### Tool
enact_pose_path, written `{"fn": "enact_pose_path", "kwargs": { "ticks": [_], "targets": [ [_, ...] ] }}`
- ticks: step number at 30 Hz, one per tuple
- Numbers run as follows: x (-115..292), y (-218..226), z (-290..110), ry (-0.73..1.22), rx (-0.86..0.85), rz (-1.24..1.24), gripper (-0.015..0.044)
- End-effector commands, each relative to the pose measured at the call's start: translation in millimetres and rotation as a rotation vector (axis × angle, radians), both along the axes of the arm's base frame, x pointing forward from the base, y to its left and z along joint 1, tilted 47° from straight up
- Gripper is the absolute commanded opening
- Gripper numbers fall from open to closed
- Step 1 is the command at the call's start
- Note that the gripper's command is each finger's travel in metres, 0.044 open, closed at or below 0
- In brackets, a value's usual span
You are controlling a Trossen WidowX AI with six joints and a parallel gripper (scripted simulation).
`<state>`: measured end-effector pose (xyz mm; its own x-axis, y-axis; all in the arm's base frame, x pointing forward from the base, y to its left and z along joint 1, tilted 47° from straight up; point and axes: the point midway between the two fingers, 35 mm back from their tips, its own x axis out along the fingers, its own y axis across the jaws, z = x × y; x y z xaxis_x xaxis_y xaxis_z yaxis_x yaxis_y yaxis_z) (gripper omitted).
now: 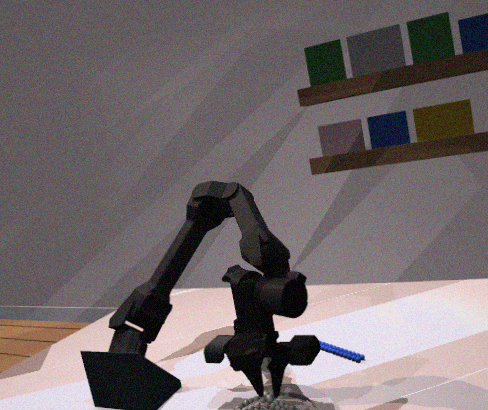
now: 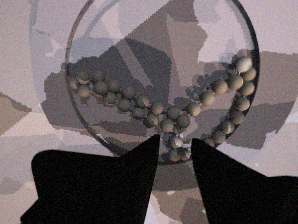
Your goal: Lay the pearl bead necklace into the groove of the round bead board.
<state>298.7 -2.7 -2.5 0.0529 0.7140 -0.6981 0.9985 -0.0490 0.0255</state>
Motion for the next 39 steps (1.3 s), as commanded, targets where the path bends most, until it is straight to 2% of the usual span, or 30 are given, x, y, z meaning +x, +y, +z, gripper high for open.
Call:
{"fn": "enact_pose_path", "kwargs": {
  "ticks": [1, 3, 8, 39],
  "targets": [
    [-0.3, 4.5, -3.3, 0.005, 0.008, -0.008, 0.012],
    [-0.3, 4.7, -3.5, 0.005, 0.008, -0.008, 0.012],
    [-0.3, 2.9, -2.3, 0.002, 0.002, 0.0, 0.0],
    [-0.3, 2.9, -2.3, 0.002, 0.002, 0.0, 0.0]
  ]
}}
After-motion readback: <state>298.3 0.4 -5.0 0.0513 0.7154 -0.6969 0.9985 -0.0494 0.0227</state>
